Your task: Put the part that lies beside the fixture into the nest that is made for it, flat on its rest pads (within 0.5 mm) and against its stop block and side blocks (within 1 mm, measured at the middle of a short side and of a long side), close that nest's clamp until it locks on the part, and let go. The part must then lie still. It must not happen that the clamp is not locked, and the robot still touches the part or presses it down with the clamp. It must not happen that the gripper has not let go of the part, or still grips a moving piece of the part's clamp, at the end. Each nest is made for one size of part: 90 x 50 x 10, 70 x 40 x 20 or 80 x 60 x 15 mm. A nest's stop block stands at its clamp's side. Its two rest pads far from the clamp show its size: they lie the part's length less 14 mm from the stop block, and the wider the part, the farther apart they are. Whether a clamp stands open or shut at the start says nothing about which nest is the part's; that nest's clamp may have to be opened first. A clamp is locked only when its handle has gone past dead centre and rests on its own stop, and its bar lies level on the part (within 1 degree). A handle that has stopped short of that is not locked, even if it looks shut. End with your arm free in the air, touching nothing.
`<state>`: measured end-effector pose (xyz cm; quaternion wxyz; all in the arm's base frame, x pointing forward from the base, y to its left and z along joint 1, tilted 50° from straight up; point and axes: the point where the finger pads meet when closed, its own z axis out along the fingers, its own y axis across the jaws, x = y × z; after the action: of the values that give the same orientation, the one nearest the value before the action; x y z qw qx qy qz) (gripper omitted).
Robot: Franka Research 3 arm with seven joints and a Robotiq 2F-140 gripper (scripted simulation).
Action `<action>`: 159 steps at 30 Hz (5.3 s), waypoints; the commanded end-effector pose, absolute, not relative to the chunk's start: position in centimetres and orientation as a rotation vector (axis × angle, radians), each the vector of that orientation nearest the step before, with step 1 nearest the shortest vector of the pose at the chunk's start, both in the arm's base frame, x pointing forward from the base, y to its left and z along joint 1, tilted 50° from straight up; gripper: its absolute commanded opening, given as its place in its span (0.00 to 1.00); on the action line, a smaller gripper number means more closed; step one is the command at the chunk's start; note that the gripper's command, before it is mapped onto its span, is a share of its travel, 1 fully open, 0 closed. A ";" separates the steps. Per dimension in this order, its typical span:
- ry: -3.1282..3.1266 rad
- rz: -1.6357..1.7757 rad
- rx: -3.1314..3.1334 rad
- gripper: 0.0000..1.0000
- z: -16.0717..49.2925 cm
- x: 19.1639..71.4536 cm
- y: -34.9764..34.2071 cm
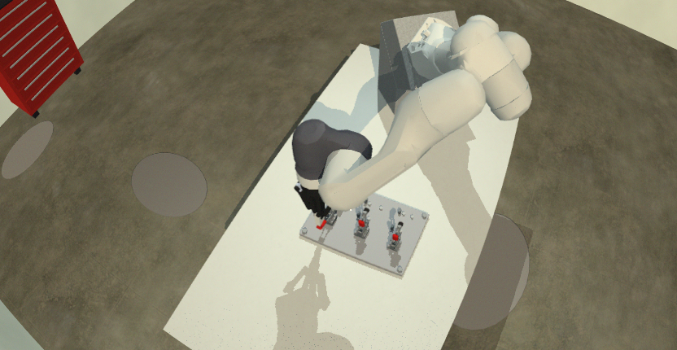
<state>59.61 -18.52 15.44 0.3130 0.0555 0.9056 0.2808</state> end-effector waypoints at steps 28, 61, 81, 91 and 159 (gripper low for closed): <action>2.387 0.743 0.146 0.00 15.5 59.4 -18.5; 2.387 0.743 0.146 0.00 14.7 60.2 -17.8; 2.387 0.743 0.146 0.00 14.7 60.2 -17.8; 2.387 0.743 0.146 0.00 14.7 60.4 -17.9; 2.387 0.743 0.146 0.00 14.4 60.7 -17.7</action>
<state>60.60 -17.65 14.40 0.3130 0.0560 0.9046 0.2838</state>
